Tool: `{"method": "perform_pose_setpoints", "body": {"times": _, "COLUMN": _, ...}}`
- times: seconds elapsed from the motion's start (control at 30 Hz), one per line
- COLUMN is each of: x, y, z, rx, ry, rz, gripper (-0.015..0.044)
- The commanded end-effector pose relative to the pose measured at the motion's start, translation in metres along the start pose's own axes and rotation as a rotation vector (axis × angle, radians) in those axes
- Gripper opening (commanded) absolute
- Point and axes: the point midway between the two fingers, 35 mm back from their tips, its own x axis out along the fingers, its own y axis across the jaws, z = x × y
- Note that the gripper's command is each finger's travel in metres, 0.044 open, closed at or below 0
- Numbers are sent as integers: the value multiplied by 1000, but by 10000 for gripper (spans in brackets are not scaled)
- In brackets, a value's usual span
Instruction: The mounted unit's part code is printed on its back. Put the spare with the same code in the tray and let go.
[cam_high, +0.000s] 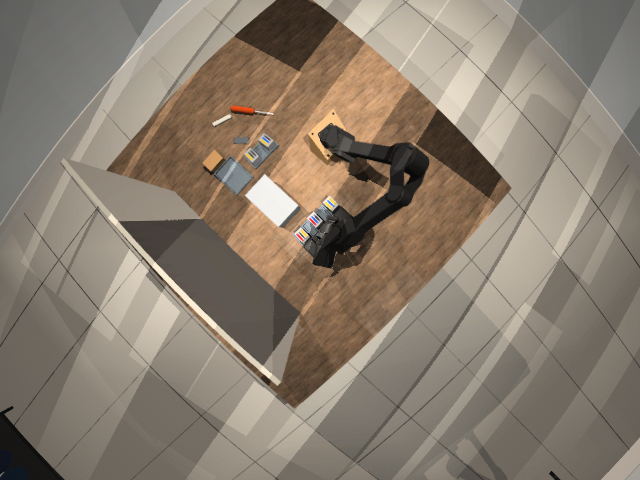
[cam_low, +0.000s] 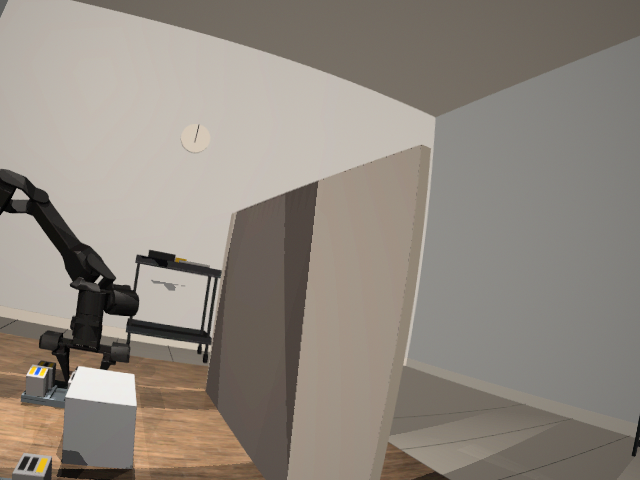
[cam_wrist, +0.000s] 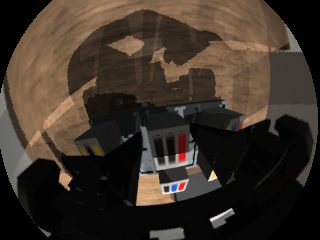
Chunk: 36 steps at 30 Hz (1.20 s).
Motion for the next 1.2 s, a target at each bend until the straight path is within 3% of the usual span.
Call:
{"method": "perform_pose_setpoints", "body": {"times": 0.0, "x": 1, "y": 0, "z": -1, "rx": 5, "ry": 5, "rz": -1, "gripper": 300}}
{"method": "perform_pose_setpoints", "body": {"times": 0.97, "x": 1, "y": 0, "z": -1, "rx": 5, "ry": 5, "rz": -1, "gripper": 300}}
{"method": "perform_pose_setpoints", "body": {"times": 1.17, "x": 0, "y": 0, "z": 0, "rx": 0, "ry": 0, "rz": 0, "gripper": 162}}
